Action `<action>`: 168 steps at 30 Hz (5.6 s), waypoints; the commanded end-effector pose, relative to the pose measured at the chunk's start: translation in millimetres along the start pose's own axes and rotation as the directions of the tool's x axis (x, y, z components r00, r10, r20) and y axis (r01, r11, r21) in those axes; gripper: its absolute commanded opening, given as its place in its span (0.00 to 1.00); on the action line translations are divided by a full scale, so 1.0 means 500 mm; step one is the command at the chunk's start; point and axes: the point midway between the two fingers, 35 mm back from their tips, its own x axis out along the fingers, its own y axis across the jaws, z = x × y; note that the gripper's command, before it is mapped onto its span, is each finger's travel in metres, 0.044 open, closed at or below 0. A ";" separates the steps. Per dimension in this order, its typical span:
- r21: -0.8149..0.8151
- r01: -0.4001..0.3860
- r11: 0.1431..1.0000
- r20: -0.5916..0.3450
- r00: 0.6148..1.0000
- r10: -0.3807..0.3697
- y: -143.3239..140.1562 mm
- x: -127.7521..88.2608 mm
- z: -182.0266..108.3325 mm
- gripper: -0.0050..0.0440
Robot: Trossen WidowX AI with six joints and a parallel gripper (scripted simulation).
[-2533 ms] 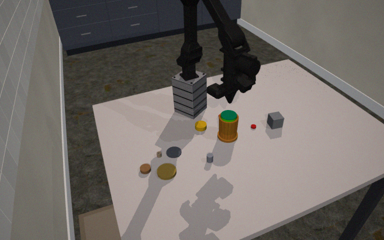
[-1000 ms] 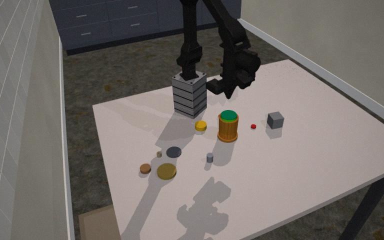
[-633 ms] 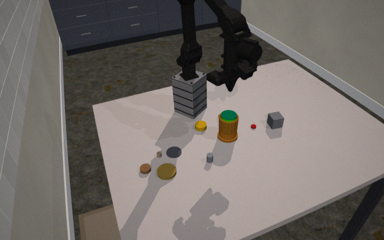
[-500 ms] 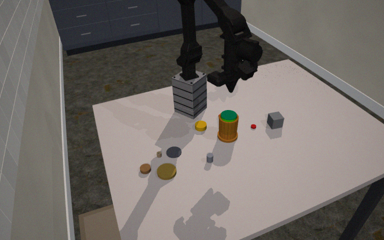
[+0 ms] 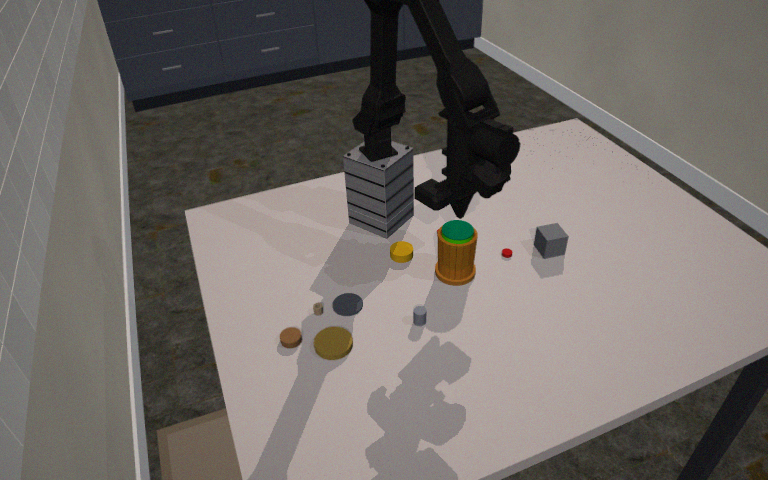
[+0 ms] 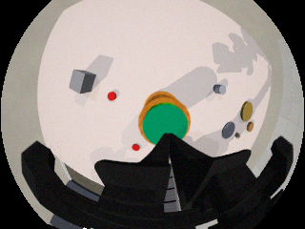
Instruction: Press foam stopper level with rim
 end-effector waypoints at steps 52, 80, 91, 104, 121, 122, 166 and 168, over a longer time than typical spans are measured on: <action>0.008 0.004 1.000 0.009 1.000 -0.004 -0.001 0.057 -0.002 0.10; 0.008 0.004 1.000 0.010 1.000 -0.004 -0.001 0.066 -0.008 0.10; 0.008 0.004 1.000 0.009 1.000 -0.004 -0.001 0.068 -0.009 0.10; 0.008 0.004 1.000 0.010 1.000 -0.004 -0.001 0.071 -0.009 0.10; 0.008 0.004 1.000 0.010 1.000 -0.004 -0.001 0.074 -0.010 0.10; 0.008 0.004 1.000 0.010 1.000 -0.004 -0.001 0.075 -0.010 0.10; 0.008 0.004 1.000 0.010 1.000 -0.004 -0.001 0.080 -0.010 0.10; 0.008 0.004 1.000 0.010 1.000 -0.004 -0.001 0.080 -0.010 0.10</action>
